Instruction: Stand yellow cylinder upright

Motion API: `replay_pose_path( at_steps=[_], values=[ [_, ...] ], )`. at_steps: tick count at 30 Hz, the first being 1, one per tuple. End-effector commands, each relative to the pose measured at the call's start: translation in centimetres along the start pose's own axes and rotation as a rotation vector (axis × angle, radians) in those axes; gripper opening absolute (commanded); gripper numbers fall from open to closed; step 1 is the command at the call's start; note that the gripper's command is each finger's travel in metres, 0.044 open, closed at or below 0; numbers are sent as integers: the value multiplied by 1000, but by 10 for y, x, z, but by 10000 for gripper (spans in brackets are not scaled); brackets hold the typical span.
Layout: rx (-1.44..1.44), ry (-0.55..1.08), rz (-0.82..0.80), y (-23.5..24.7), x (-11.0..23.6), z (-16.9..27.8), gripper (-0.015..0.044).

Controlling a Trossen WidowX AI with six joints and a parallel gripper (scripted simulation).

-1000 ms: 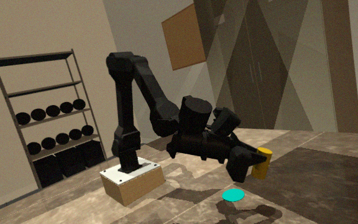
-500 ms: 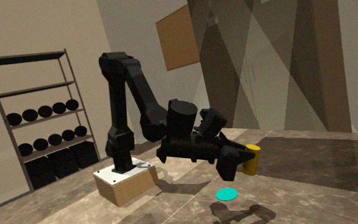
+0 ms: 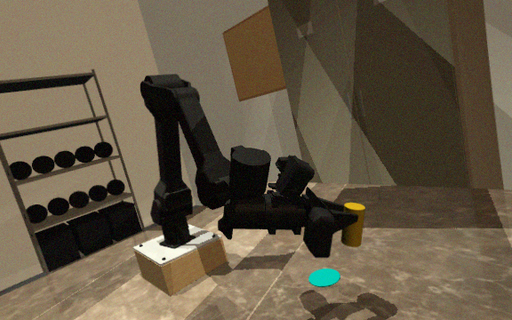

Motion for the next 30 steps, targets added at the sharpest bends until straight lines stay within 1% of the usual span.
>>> replay_pose_path(
  at_steps=[1,30],
  values=[
    [3,-19,-17,2,4,1,105],
    [48,-105,-100,15,26,10,105]
  ],
)
Point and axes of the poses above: the point midway between the two fingers, 35 mm back from their tips, its own x axis back along the fingers, its own y axis across the jaws, z = x × y, the point moved 6 cm from there along x, back along the fingers, and after that the axes turned 10 degrees about -x, right-handed, at the moved point
